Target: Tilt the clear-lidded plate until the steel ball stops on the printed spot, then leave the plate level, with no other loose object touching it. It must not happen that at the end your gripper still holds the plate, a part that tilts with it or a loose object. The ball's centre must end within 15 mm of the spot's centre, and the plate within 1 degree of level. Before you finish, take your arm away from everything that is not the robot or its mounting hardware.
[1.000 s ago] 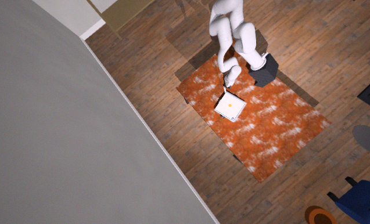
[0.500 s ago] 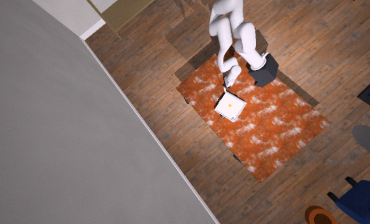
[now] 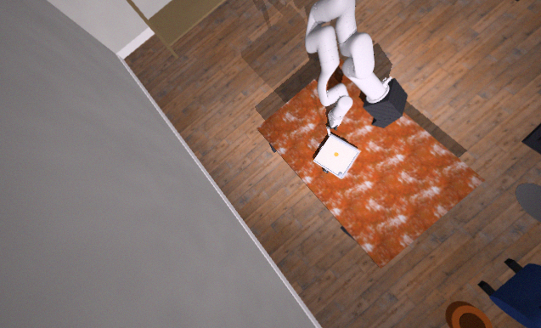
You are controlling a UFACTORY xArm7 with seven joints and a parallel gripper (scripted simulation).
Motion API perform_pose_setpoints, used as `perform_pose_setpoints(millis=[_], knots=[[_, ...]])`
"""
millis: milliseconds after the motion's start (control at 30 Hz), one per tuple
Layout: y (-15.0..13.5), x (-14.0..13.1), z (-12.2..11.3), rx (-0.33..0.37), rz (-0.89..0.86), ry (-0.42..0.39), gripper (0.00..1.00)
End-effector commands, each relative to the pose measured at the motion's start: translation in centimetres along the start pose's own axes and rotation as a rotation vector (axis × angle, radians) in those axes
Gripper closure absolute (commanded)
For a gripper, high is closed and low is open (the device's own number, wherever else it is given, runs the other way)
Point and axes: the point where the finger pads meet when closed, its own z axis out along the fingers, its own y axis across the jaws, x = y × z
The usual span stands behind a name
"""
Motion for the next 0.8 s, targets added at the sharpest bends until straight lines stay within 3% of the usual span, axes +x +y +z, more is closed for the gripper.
perform_pose_setpoints(millis=[0, 767], knots=[[0.07, 0.14, -0.05, -0.001, -0.001, 0.001, 1.00], [0.05, 0.08, 0.00, -0.001, -0.001, 0.001, 1.00]])
